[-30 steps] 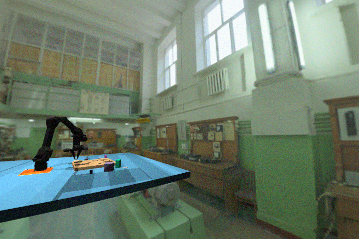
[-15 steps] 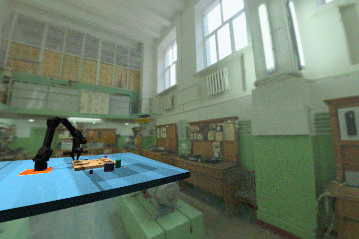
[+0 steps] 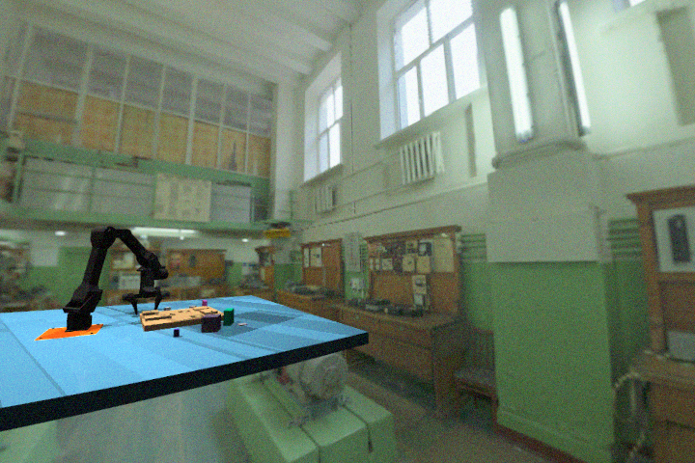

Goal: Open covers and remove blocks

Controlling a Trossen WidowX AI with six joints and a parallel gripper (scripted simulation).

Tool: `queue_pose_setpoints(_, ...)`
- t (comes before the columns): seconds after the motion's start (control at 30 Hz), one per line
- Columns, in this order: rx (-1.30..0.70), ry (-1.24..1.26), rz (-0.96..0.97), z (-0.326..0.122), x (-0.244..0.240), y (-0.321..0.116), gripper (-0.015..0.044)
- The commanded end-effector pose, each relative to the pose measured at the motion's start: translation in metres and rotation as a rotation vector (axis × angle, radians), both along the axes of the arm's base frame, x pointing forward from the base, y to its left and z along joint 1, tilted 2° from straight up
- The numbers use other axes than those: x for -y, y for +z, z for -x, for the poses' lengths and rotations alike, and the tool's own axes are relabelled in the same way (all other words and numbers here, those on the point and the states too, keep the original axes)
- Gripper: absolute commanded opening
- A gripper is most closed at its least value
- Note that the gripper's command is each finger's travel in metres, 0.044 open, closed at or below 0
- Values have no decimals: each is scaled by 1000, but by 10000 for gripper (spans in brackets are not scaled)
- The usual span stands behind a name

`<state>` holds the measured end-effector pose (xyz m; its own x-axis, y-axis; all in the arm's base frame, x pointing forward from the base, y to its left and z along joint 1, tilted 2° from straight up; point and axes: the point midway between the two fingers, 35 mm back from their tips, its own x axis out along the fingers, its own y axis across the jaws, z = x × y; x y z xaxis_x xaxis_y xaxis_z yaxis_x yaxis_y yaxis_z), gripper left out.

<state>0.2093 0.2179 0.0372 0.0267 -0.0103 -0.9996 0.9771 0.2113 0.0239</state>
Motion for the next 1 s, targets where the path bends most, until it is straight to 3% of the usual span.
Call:
queue_pose_setpoints(0.0,0,9,-4,0,0,1,440)
queue_pose_setpoints(0.87,-6,3,1,3,0,76,440)
queue_pose_setpoints(0.97,-6,7,1,-3,3,77,361)
